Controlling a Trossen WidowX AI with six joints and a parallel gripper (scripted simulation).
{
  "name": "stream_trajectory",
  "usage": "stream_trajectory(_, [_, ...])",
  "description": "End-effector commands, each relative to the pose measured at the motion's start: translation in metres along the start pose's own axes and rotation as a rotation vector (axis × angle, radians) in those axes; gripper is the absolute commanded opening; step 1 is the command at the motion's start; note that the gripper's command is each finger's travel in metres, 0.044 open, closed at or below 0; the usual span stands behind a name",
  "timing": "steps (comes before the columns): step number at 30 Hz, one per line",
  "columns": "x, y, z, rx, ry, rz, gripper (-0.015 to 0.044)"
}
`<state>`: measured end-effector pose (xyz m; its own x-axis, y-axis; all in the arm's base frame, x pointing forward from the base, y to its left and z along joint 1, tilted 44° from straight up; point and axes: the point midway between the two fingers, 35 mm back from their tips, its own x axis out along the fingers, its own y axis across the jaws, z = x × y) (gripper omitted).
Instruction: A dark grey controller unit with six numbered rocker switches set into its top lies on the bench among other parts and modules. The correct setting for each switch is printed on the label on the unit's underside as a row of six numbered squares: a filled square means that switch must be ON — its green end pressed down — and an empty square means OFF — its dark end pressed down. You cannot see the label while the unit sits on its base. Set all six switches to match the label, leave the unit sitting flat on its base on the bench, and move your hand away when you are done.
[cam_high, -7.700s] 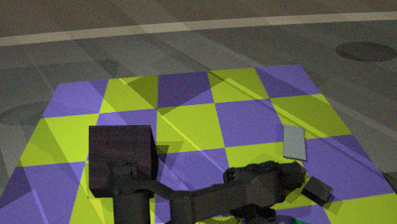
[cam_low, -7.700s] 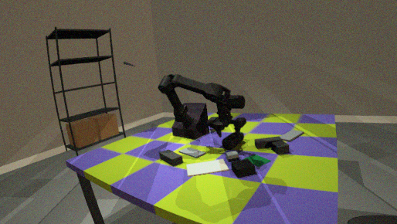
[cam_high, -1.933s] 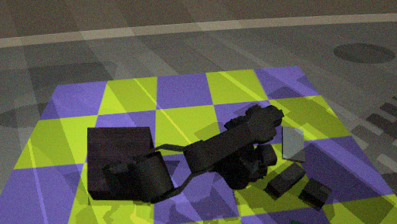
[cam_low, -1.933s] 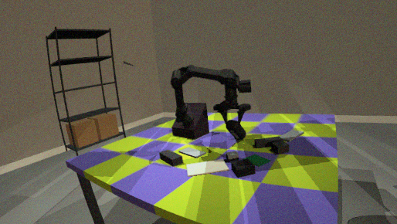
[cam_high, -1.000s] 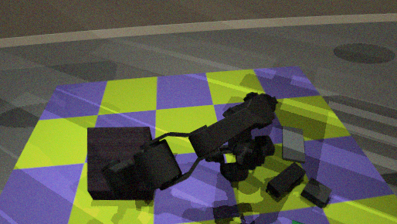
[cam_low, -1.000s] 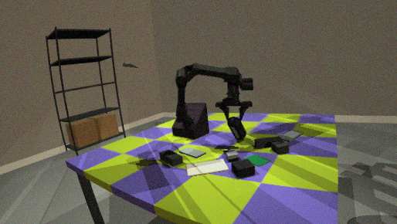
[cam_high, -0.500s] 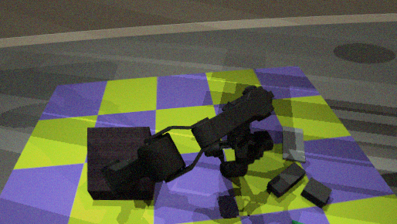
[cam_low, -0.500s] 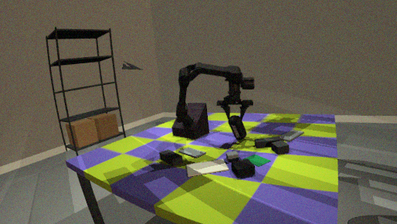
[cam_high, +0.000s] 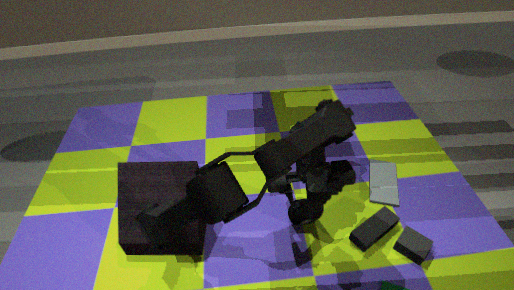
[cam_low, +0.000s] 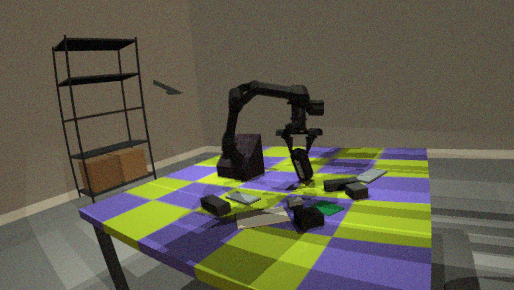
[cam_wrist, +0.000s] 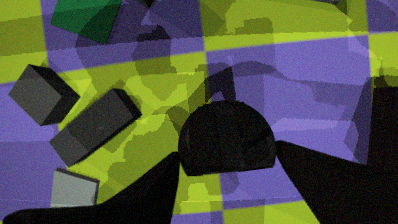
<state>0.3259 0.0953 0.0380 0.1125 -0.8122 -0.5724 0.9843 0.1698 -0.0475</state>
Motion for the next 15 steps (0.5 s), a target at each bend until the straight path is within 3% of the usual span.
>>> stream_trajectory(1, [-0.001, 0.001, -0.006, 0.004, -0.009, -0.002, 0.0335])
stream_trajectory(15, [-0.005, 0.001, -0.017, 0.004, -0.038, -0.002, 0.0335])
